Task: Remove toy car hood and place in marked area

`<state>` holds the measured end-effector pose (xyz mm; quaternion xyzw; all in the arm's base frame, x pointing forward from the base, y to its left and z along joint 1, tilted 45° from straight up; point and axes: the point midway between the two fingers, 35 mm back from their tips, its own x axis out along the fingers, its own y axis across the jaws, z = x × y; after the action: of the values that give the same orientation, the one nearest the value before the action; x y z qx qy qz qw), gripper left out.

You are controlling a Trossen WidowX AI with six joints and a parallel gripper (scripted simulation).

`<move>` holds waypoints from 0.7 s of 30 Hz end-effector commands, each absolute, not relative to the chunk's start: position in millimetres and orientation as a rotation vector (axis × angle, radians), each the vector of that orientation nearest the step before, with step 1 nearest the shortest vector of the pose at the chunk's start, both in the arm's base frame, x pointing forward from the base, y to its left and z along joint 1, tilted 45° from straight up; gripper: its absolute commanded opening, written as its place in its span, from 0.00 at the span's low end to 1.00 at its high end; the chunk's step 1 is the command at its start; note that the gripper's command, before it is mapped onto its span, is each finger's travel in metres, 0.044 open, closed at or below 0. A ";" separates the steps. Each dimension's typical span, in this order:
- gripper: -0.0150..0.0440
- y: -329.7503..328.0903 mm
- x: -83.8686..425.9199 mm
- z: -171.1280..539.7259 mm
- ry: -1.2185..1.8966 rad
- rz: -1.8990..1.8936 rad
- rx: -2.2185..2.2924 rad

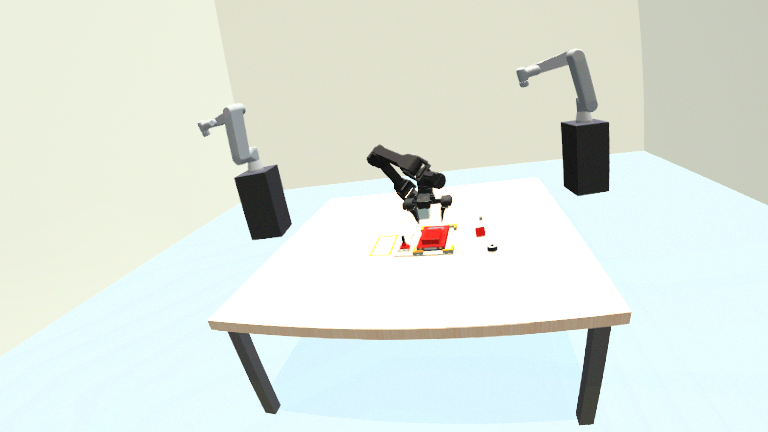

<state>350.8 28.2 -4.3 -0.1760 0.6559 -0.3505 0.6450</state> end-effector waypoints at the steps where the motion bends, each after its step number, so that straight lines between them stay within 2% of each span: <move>1: 1.00 23.6 348.8 -8.1 1.499 -0.800 -0.411; 21: 1.00 11.5 347.0 -20.1 1.499 -0.800 -0.412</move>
<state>349.1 15.5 -17.1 -0.1764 0.6558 -0.3507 0.6449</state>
